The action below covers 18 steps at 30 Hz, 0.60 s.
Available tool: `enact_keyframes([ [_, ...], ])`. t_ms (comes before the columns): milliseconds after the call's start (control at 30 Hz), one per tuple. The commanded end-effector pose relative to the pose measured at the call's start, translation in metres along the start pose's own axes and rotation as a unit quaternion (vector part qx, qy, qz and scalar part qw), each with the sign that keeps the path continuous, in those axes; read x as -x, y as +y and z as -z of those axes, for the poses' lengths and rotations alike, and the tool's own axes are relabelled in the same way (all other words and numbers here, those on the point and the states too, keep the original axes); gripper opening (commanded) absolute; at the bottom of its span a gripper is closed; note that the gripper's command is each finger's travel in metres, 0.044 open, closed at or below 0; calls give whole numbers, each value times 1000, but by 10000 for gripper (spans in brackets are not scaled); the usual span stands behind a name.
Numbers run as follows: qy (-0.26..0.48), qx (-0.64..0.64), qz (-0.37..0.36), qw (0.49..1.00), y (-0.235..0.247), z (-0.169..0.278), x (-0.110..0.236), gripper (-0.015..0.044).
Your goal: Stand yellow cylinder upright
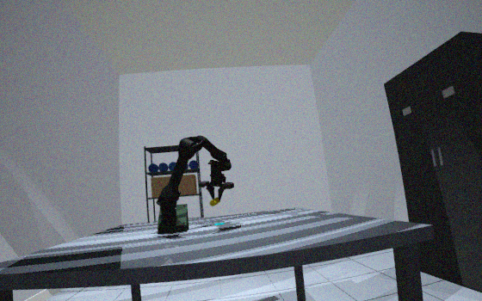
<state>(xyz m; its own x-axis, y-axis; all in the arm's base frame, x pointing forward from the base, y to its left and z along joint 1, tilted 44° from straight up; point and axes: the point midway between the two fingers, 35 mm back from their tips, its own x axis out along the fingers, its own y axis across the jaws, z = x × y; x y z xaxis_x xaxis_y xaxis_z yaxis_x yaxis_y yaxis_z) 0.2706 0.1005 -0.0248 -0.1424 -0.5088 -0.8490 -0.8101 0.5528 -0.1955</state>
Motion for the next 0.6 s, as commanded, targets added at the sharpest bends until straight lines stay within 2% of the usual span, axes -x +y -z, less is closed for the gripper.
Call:
enact_keyframes([
  [0,-11,2,-10,1000,2,1,-2,105],
  [567,-64,-2,-43,997,2,1,-9,105],
])
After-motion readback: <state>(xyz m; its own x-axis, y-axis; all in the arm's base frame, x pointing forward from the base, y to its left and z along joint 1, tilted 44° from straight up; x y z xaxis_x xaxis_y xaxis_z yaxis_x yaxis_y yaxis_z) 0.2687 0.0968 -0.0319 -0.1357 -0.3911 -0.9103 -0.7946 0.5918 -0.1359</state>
